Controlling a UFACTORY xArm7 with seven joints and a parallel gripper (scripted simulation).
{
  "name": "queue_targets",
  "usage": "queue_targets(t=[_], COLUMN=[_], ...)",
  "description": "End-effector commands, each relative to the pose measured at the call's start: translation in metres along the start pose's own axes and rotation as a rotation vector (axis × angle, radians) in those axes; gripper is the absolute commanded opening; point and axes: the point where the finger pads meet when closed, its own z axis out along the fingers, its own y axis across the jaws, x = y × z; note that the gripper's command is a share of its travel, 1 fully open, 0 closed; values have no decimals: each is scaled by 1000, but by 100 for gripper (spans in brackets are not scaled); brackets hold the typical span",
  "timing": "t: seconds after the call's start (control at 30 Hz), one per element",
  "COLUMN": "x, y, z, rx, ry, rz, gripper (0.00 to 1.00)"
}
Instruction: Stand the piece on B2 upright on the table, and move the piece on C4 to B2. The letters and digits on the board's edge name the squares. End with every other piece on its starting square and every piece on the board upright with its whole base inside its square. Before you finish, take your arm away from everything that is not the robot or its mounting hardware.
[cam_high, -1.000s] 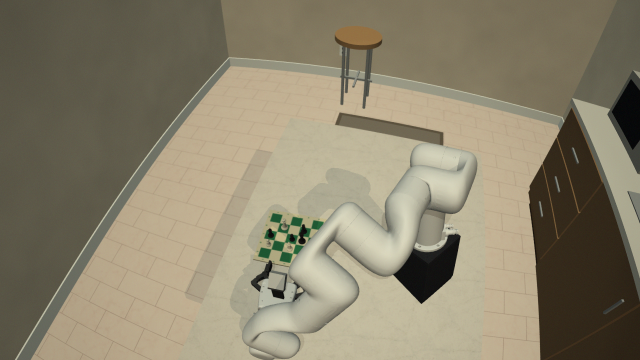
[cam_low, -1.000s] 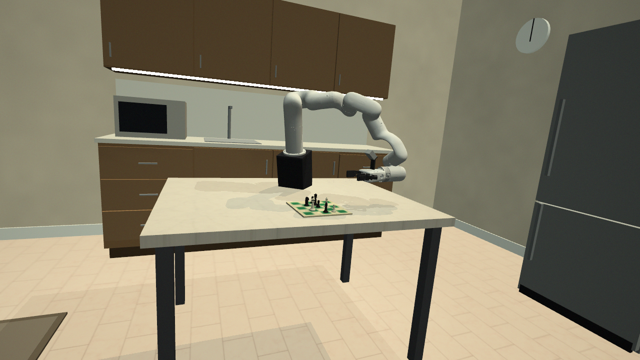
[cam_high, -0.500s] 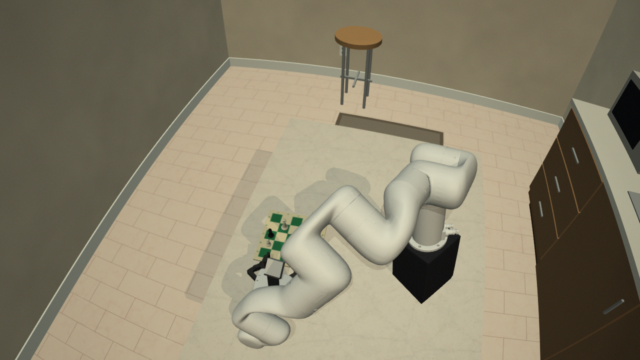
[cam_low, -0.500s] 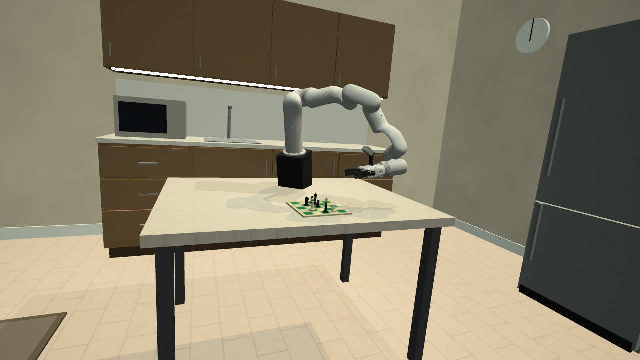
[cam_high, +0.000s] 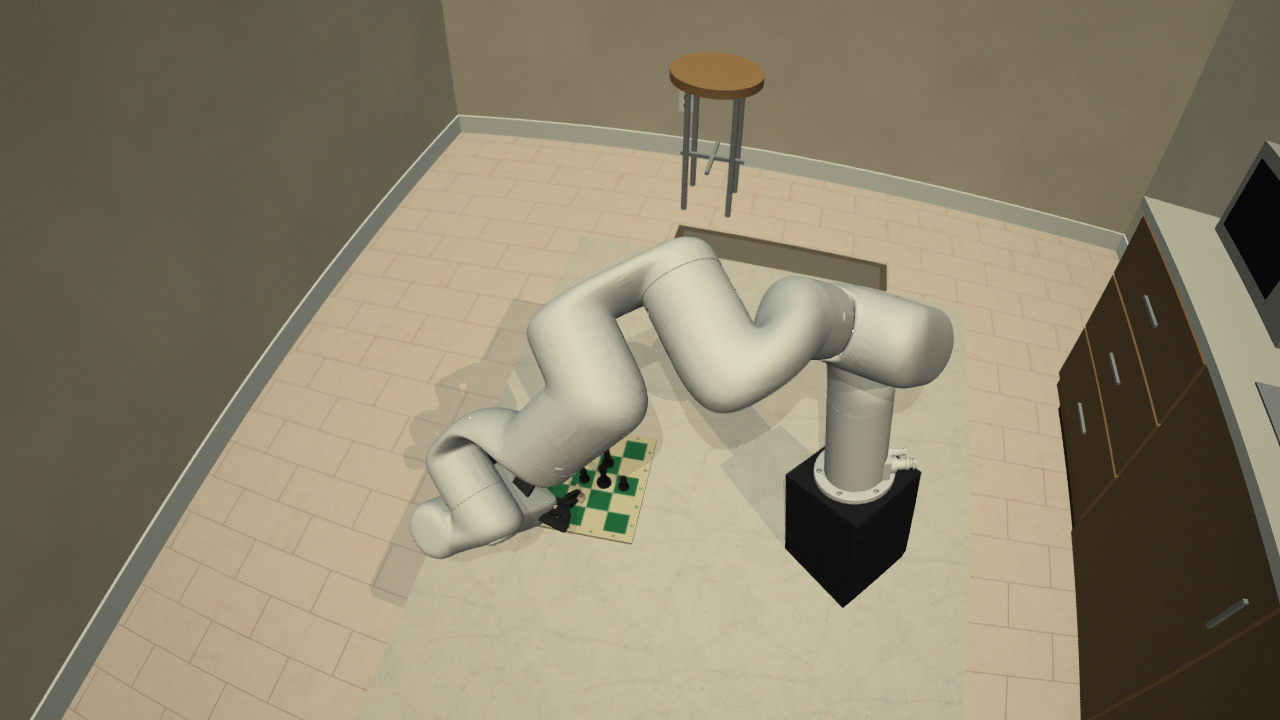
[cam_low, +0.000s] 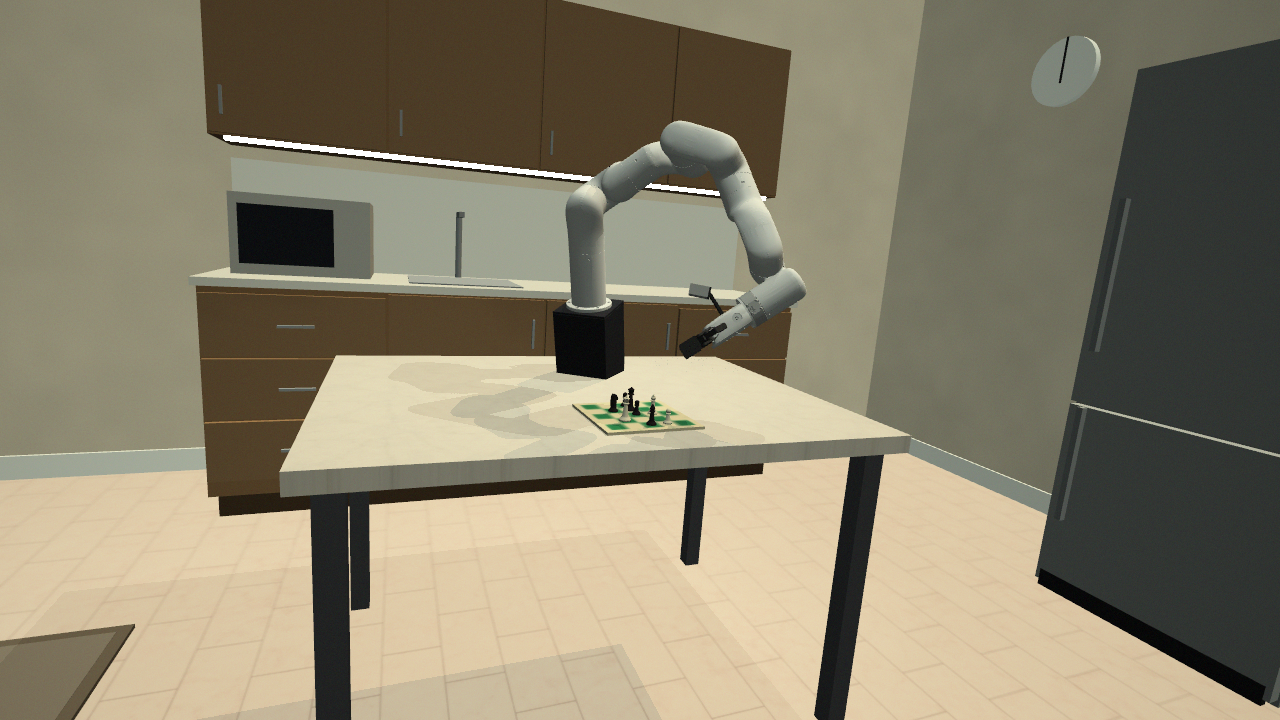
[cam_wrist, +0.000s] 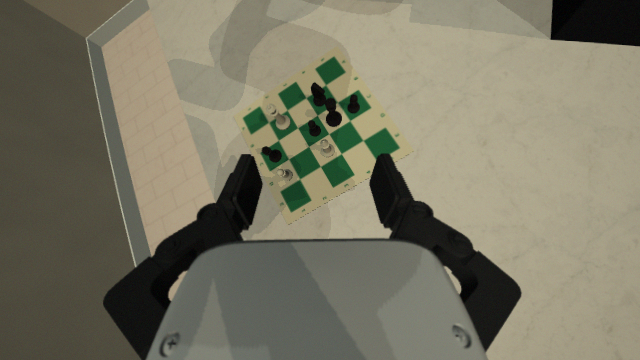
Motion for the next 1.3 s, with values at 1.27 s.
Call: queue_targets(t=[1.27], x=[75], y=[-88], z=[88], rx=[-730], ry=[-672], rz=[1055], gripper=[100])
